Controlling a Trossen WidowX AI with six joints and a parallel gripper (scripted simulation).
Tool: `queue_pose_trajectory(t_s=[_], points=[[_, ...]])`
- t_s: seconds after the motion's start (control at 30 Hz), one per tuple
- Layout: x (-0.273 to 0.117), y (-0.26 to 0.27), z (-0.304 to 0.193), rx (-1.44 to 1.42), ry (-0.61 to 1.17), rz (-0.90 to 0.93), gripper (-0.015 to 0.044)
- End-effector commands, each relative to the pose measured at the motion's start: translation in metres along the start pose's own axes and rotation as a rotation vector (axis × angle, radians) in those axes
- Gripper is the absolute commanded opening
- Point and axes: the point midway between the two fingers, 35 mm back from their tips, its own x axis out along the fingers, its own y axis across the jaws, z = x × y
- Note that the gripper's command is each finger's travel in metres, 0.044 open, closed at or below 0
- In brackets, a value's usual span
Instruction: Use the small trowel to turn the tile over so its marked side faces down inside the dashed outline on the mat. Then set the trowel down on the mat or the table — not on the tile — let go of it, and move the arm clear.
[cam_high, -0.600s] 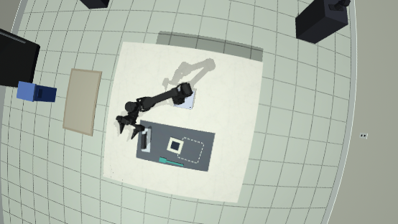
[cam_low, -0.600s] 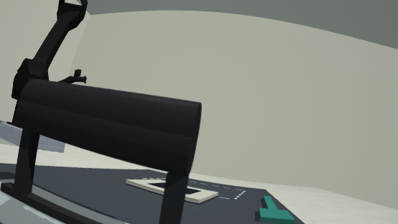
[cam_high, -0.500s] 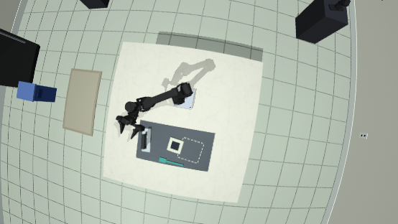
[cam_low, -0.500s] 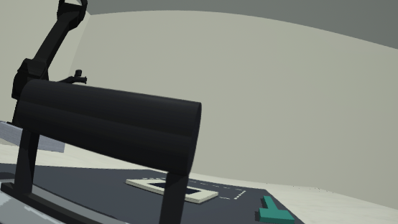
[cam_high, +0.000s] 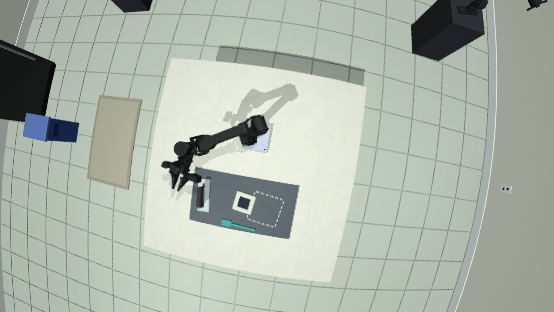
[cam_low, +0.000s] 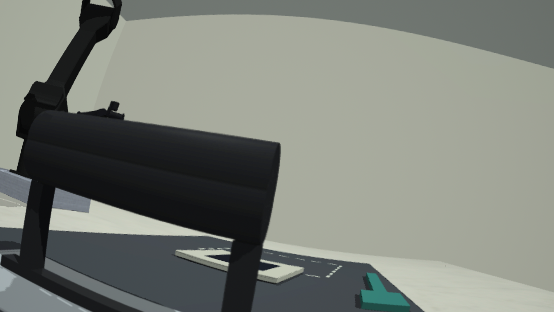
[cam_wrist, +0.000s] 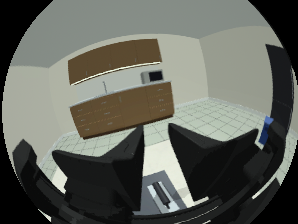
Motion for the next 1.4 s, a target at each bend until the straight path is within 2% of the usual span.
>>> queue_pose_trajectory(t_s=[0.0, 0.07, 0.2, 0.73, 0.87, 1.37], points=[[0.0000, 0.0000, 0.0000, 0.000, 0.000, 0.000, 0.0100], [0.0000, 0.0000, 0.0000, 0.000, 0.000, 0.000, 0.0100], [0.0000, 0.0000, 0.0000, 0.000, 0.000, 0.000, 0.0000], [0.0000, 0.0000, 0.0000, 0.000, 0.000, 0.000, 0.0000], [0.0000, 0.0000, 0.0000, 0.000, 0.000, 0.000, 0.0100], [0.0000, 0.0000, 0.0000, 0.000, 0.000, 0.000, 0.0100]])
